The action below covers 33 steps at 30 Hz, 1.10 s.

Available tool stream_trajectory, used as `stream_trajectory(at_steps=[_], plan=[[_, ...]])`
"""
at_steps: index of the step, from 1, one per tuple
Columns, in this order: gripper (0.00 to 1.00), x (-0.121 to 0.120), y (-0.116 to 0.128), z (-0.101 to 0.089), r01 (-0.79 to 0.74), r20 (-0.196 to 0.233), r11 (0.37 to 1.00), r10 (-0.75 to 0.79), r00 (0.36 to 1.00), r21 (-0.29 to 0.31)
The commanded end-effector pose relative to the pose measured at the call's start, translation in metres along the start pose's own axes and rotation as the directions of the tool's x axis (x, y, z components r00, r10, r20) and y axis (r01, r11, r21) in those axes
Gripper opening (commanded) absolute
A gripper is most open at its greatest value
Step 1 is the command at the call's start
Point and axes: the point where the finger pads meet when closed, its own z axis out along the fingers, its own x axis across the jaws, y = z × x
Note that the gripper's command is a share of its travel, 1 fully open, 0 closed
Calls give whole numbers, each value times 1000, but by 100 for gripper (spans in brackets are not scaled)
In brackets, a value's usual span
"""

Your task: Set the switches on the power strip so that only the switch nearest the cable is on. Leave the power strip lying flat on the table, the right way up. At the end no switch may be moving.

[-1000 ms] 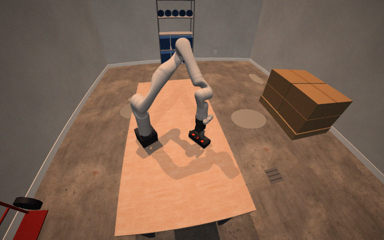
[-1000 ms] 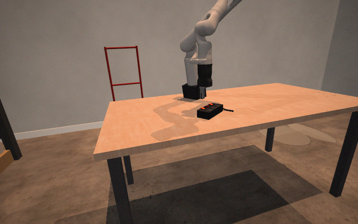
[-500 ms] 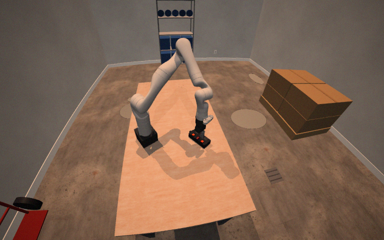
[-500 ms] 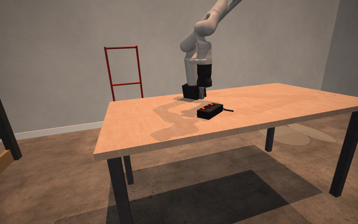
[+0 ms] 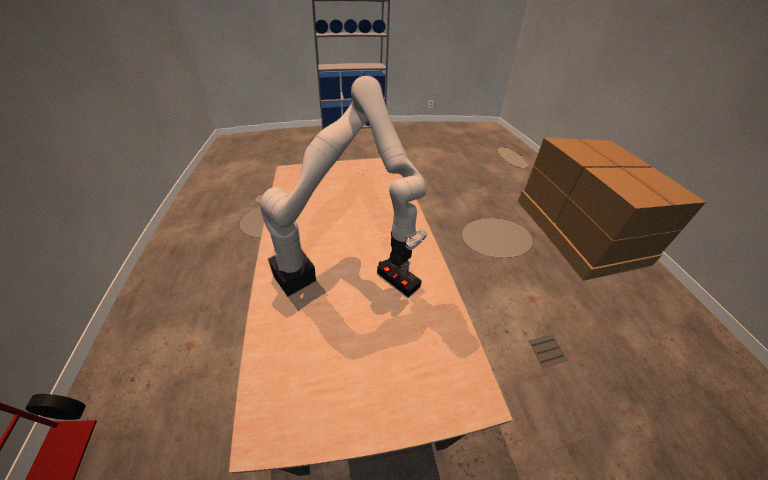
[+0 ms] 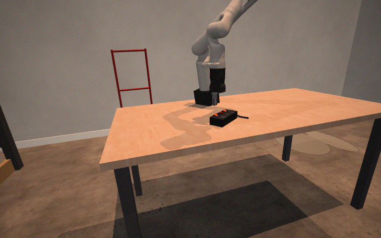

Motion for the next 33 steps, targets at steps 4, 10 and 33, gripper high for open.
stream_trajectory(at_steps=[4, 10, 33], plan=[[0, 0, 0, 0, 0, 1, 1000, 0, 1000, 1], [0, 0, 0, 1, 0, 1, 1000, 0, 1000, 1], [0, 0, 0, 22, 0, 1, 1000, 0, 1000, 1]])
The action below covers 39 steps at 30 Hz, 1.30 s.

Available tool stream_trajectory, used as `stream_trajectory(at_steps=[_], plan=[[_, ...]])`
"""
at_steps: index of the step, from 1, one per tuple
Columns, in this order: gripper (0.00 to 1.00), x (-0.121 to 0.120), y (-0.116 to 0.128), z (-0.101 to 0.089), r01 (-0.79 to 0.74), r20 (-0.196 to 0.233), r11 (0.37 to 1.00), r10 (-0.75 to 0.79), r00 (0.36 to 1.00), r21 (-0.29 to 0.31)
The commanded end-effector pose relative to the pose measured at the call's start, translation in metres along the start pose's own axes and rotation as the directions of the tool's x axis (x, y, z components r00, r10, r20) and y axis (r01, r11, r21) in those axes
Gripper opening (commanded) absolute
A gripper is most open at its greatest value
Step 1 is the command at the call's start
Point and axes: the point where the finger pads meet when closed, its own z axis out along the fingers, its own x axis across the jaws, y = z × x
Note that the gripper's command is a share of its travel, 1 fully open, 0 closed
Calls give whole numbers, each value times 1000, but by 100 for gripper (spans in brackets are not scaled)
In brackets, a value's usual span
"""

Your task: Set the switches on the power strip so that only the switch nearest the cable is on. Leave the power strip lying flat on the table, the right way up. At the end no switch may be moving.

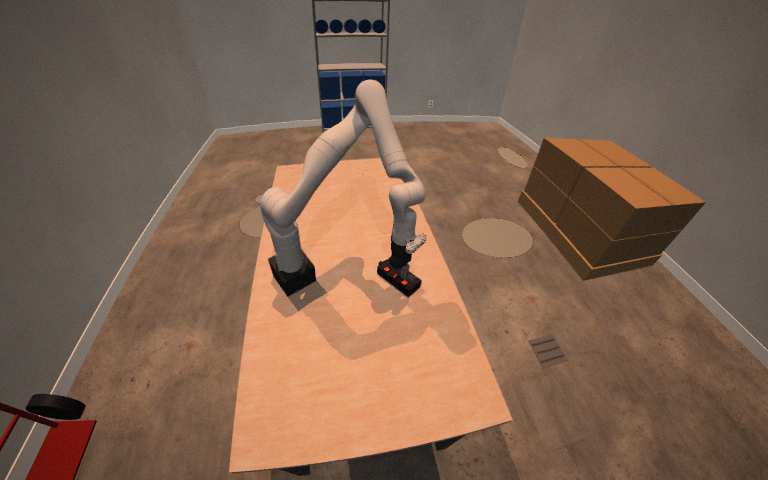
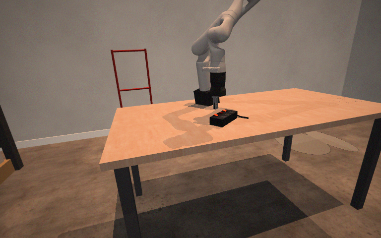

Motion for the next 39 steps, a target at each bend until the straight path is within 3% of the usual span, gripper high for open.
stream_trajectory(at_steps=[1, 20, 39], plan=[[0, 2, -1, 4, -3, -4, 1000, 3, 1000, 0], [0, 2, -1, 22, -3, -4, 1000, 3, 1000, 0], [0, 2, -1, 25, -3, -4, 1000, 3, 1000, 0]])
